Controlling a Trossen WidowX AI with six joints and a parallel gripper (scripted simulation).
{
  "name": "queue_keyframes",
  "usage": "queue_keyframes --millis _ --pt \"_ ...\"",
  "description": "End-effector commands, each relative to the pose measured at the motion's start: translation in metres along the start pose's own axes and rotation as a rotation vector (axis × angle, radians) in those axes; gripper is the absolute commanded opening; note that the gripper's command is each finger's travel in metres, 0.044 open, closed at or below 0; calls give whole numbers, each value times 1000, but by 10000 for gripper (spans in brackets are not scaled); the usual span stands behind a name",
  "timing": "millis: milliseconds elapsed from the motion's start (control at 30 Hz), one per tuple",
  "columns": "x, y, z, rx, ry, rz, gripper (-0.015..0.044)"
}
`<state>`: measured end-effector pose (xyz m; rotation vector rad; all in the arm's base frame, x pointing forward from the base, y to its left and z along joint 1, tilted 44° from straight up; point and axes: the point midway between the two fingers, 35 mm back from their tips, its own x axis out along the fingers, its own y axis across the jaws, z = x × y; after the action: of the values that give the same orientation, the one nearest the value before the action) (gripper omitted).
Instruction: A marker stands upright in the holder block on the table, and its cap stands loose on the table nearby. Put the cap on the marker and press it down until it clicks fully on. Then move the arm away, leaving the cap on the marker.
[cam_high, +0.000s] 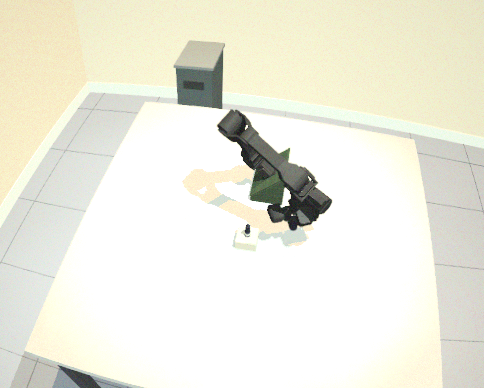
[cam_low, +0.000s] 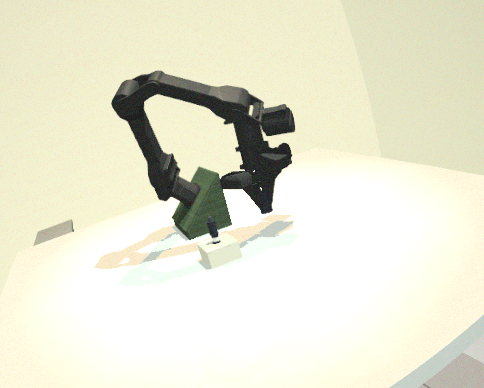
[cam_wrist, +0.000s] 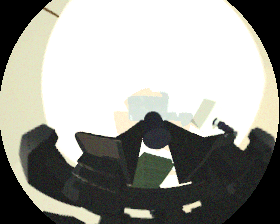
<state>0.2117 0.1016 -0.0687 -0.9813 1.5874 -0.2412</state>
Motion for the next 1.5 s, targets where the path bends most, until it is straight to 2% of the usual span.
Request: queue_keyframes --millis 0,167,733,1267,1467 --pt "-14 0 2 11 -9 10 0" --pt "-17 -6 3 10 -9 11 0" --pt "-47 -81 7 9 -12 14 0" --pt "-69 -154 -10 10 -6 4 0" --pt "-68 -157 -12 11 -6 4 0"
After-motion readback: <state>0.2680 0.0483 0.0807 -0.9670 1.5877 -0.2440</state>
